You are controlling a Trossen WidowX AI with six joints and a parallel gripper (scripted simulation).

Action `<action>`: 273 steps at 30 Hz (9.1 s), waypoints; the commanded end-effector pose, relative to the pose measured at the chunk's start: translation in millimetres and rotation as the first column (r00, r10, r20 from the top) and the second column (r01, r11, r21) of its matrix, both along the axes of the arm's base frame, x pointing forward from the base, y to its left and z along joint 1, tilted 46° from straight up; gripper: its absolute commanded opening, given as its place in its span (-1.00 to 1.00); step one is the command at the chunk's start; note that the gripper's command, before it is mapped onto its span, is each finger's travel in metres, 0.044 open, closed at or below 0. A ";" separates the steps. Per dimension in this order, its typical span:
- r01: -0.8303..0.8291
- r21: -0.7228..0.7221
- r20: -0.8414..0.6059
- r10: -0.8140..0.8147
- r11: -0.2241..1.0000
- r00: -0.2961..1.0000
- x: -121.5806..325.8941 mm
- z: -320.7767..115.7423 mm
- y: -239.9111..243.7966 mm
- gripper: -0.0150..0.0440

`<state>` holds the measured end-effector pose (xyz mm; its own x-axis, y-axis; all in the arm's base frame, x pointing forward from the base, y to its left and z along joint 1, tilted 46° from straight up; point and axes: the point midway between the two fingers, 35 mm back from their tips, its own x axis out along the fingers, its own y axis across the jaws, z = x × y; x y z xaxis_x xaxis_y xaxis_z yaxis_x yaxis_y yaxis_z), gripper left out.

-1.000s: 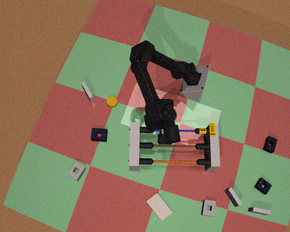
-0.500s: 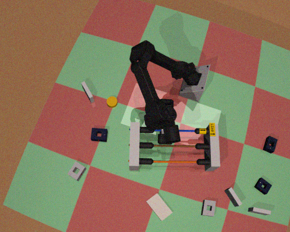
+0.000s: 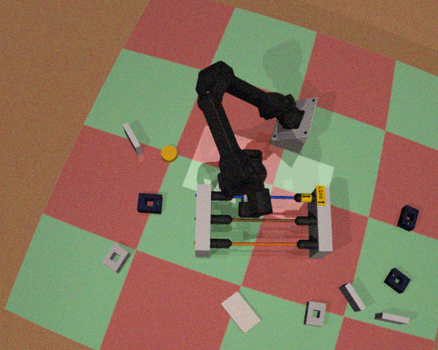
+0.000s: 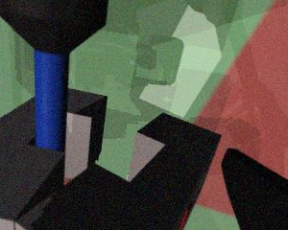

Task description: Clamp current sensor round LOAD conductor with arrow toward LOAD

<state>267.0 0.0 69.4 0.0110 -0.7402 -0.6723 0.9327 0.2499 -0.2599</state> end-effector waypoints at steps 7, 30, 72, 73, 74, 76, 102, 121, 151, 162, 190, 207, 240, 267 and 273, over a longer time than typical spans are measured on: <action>-0.003 0.000 -0.015 0.003 1.000 1.000 -5.8 4.7 2.3 1.00; -0.003 0.000 -0.015 0.003 1.000 1.000 -5.8 4.7 2.3 1.00; 0.000 0.000 0.000 0.000 1.000 1.000 0.0 0.0 0.1 -0.49; 0.000 0.000 0.000 0.000 1.000 1.000 0.0 0.0 0.1 -0.49; 0.000 0.000 0.000 0.000 1.000 1.000 0.0 0.0 0.1 -0.49; 0.000 0.000 0.000 0.000 1.000 1.000 0.0 0.0 0.1 -0.49; 0.000 0.000 0.000 0.000 1.000 1.000 0.0 0.0 0.1 -0.49; -0.028 0.025 0.040 0.027 0.999 0.999 4.6 -1.7 2.6 -0.49; -0.233 0.117 0.224 0.203 0.965 0.953 12.4 5.4 14.7 -0.49; -0.072 0.054 0.080 0.068 0.996 0.994 23.1 4.7 20.6 -0.49; -0.021 0.025 0.028 0.020 0.999 0.999 25.5 -1.5 15.7 -0.49; -0.019 0.023 0.028 0.018 1.000 0.999 25.4 -5.8 10.8 0.40; -0.019 0.023 0.028 0.018 1.000 0.999 25.4 -5.8 10.8 0.45; -0.277 0.111 0.233 0.246 0.954 0.941 -15.9 71.1 74.1 1.00; -0.277 0.111 0.233 0.246 0.954 0.941 -15.9 71.1 74.1 1.00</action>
<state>252.9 73.7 141.0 0.3483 -0.5917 -0.7271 0.8582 0.5132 -0.0065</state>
